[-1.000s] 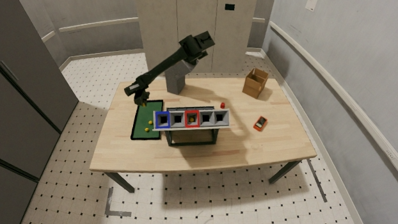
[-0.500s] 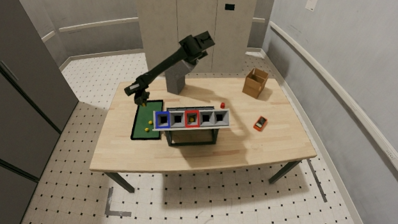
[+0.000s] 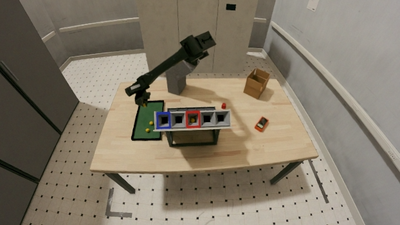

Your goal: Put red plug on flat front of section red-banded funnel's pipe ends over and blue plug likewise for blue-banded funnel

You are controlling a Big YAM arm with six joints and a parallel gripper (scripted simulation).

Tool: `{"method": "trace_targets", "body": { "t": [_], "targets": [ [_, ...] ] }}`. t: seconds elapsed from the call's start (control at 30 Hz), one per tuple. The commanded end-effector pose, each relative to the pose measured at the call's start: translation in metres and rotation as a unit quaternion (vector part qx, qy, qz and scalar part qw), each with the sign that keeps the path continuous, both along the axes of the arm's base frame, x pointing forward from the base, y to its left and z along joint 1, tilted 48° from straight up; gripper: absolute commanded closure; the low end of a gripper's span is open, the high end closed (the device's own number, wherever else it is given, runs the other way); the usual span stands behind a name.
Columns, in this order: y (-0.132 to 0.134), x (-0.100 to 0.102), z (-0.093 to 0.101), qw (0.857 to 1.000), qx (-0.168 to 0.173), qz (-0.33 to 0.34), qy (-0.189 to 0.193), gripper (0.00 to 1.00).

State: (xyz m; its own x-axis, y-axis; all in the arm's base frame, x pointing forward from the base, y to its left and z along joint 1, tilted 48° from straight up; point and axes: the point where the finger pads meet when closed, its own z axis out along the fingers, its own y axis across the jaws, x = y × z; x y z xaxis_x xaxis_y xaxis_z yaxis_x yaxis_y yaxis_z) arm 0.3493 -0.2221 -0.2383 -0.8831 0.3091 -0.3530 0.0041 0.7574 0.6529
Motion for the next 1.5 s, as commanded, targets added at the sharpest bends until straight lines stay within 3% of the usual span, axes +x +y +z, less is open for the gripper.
{"method": "trace_targets", "body": {
  "t": [0.0, 0.4, 0.97, 1.47],
  "targets": [
    [0.0, 0.002, 0.001, 1.0, -0.002, -0.004, -0.003, 1.0],
    [0.002, 0.002, 0.0, 1.0, -0.004, -0.004, -0.004, 1.0],
    [-0.027, -0.016, 0.026, 1.0, -0.008, -0.005, -0.007, 1.0],
    [-0.004, -0.014, 0.165, 0.996, 0.003, -0.06, -0.066, 1.0]
  ]
}}
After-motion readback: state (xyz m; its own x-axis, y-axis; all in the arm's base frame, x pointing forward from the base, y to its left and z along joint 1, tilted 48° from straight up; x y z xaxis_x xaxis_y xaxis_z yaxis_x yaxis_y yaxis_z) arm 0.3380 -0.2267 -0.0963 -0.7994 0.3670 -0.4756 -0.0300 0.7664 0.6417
